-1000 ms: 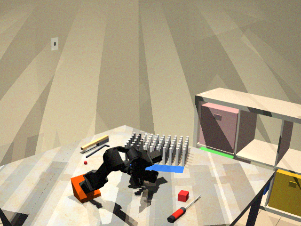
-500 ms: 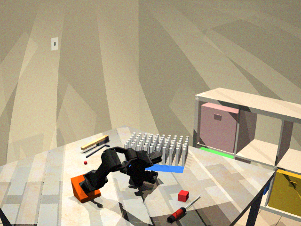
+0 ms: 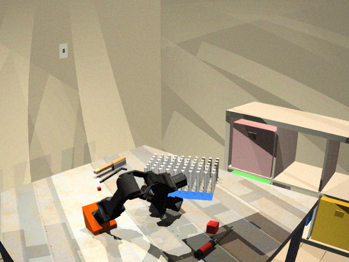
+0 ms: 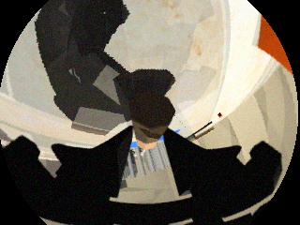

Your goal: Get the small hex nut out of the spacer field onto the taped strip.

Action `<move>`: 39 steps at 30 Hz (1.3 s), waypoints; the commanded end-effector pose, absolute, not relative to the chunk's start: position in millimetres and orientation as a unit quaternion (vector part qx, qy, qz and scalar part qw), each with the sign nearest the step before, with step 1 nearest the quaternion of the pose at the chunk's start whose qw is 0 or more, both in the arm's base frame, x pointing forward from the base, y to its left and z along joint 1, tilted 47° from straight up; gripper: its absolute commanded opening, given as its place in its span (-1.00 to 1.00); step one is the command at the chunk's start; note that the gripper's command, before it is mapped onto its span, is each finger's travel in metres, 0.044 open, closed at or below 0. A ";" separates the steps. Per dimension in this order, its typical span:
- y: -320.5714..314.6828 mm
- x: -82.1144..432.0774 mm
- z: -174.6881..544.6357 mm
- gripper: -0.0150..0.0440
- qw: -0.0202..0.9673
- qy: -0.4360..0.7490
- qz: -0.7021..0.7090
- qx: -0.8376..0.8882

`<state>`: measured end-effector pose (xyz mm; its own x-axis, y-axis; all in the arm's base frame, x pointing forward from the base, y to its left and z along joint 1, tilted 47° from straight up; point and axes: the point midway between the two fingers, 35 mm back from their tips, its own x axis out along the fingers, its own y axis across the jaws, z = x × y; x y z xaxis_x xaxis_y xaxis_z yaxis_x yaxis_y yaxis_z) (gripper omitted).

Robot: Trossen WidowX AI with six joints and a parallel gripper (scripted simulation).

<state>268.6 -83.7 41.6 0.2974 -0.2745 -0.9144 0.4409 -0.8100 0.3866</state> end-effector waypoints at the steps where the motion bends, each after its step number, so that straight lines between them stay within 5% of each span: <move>1: -80.9 272.2 46.2 -0.49 0.303 0.054 -0.587 0.749; 23: -80.3 234.8 70.3 -0.49 0.304 0.057 -0.588 0.747; 39: -34.5 255.7 116.3 -0.49 0.299 0.058 -0.590 0.748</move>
